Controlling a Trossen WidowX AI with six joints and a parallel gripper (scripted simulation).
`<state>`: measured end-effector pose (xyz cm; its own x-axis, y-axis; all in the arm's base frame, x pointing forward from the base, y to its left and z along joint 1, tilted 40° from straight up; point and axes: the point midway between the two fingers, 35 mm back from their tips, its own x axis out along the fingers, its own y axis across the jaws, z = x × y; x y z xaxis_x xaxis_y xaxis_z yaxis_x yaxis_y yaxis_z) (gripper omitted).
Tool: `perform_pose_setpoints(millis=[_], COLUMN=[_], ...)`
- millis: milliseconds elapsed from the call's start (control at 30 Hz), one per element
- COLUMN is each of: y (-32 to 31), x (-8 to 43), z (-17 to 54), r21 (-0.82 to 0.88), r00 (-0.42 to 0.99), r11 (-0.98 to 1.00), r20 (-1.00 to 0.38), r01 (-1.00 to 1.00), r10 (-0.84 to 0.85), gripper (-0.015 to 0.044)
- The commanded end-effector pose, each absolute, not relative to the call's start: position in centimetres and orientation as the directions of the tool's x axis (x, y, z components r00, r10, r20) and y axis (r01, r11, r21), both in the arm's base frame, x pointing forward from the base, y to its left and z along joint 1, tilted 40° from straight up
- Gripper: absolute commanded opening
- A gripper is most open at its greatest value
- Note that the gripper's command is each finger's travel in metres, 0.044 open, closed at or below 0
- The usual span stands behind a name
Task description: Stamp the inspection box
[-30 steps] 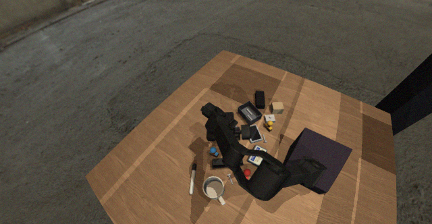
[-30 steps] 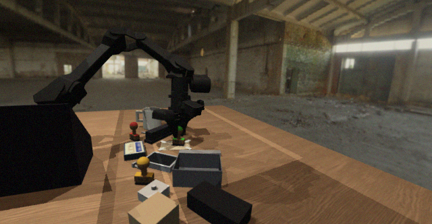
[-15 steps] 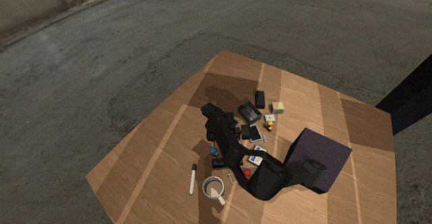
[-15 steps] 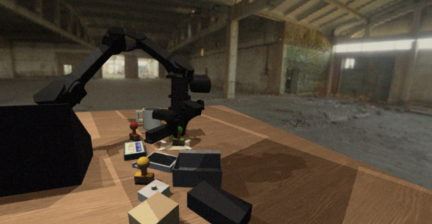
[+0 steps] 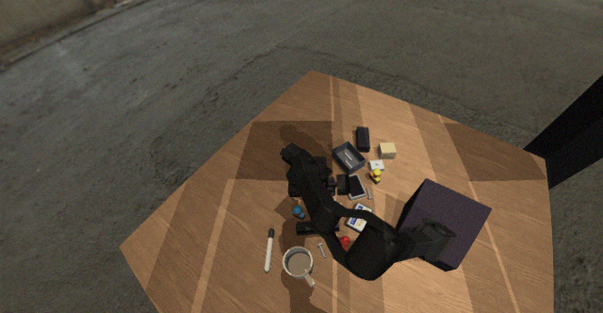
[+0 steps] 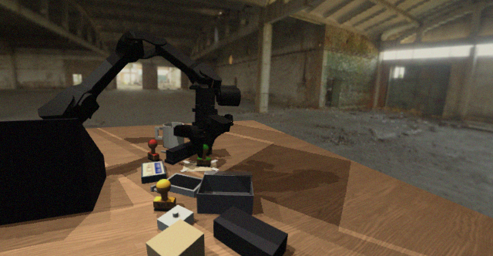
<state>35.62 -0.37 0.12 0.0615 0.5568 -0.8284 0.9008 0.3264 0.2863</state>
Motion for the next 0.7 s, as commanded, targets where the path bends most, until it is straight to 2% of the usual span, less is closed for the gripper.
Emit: perform_pose_setpoints(millis=[0, 667], y=[-0.24, -0.86], x=[35.73, 35.61], z=[0.16, 0.9], r21=[0.29, 0.29], r00=[0.064, 0.064], r11=[0.325, 0.325], r20=[-0.826, -0.826], r01=[0.9, 0.9], r10=[0.56, 0.559], gripper=[0.0, 0.0])
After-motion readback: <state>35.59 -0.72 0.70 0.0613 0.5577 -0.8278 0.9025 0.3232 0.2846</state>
